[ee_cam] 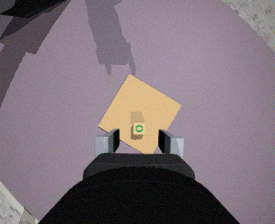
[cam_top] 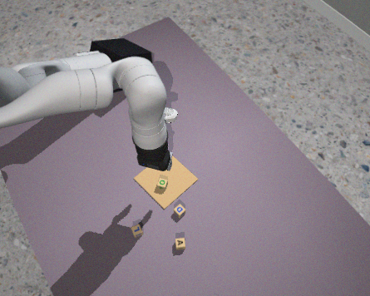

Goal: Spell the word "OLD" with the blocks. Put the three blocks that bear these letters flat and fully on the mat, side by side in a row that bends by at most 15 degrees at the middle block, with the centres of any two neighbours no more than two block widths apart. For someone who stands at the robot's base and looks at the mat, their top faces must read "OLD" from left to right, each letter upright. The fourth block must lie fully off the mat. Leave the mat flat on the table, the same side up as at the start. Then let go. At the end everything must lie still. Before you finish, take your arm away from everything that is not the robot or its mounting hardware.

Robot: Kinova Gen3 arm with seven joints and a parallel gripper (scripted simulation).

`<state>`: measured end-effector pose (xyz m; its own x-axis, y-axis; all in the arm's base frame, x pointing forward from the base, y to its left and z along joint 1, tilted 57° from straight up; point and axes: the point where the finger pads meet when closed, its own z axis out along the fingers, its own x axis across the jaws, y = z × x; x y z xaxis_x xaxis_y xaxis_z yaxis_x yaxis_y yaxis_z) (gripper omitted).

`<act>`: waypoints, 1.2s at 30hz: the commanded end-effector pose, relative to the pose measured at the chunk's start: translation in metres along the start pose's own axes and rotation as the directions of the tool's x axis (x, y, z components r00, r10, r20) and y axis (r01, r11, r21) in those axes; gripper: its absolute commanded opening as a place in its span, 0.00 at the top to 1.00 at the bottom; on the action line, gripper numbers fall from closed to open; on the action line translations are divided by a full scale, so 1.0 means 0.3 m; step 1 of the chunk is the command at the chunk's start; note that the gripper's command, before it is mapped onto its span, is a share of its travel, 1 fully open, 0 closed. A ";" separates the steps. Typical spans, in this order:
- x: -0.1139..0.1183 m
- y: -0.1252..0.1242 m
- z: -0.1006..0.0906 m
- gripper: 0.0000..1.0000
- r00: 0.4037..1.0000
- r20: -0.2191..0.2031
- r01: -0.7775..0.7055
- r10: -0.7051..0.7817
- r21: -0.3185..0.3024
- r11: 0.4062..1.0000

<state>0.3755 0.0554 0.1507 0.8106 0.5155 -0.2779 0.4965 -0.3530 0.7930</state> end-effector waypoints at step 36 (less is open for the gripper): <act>0.006 -0.062 0.039 0.00 0.926 0.043 -0.376 0.375 0.007 0.927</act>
<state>0.3721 0.0532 0.1313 0.9472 0.3205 0.0029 0.1747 -0.5237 0.8338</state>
